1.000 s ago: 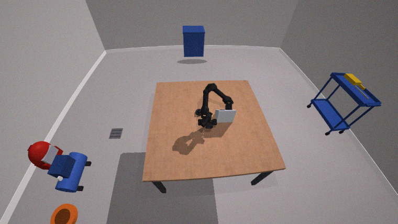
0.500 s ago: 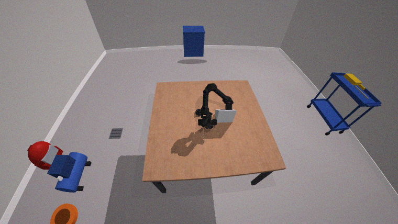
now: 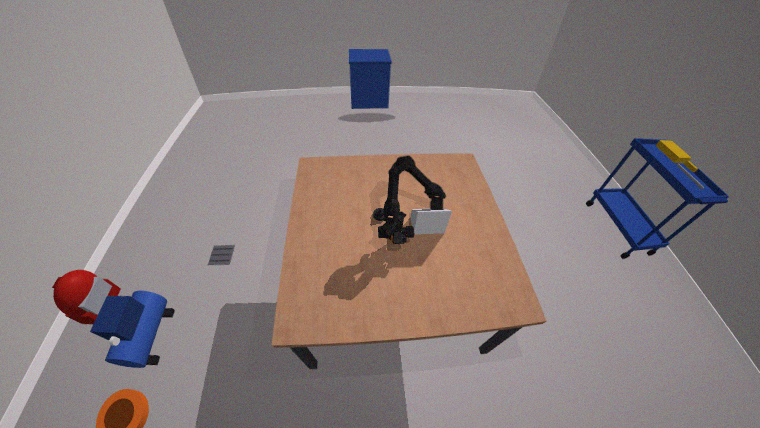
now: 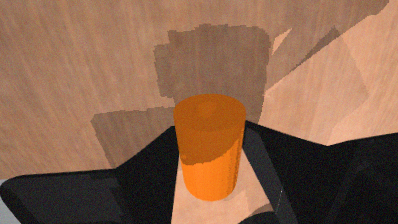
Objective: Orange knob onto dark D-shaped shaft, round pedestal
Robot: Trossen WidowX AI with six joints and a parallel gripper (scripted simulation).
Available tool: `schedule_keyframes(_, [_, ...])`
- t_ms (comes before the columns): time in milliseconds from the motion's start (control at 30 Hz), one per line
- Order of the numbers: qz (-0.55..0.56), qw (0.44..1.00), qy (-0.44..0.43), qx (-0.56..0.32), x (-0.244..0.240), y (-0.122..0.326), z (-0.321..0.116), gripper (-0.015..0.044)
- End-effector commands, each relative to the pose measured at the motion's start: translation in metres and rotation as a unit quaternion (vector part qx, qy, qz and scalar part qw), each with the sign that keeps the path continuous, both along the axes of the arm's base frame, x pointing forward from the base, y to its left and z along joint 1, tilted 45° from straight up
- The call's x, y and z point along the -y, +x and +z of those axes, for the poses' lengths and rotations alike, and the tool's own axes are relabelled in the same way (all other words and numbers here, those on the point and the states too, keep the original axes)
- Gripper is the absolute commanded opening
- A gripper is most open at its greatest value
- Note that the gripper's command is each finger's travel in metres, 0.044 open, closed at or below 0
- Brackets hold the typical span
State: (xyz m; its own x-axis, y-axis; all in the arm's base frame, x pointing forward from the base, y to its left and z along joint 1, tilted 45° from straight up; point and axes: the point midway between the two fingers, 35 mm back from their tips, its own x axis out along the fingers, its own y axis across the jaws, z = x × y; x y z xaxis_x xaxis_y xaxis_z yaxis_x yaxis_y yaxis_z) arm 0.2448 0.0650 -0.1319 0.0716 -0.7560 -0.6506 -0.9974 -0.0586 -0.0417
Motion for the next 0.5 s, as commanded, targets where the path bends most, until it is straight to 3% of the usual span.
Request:
schedule_keyframes(0, [0.0,0.999,0.039,-0.002,0.001,0.0,0.005,0.018])
schedule_keyframes(467, [0.004,0.99,0.144,-0.009,0.005,-0.001,0.018,0.018])
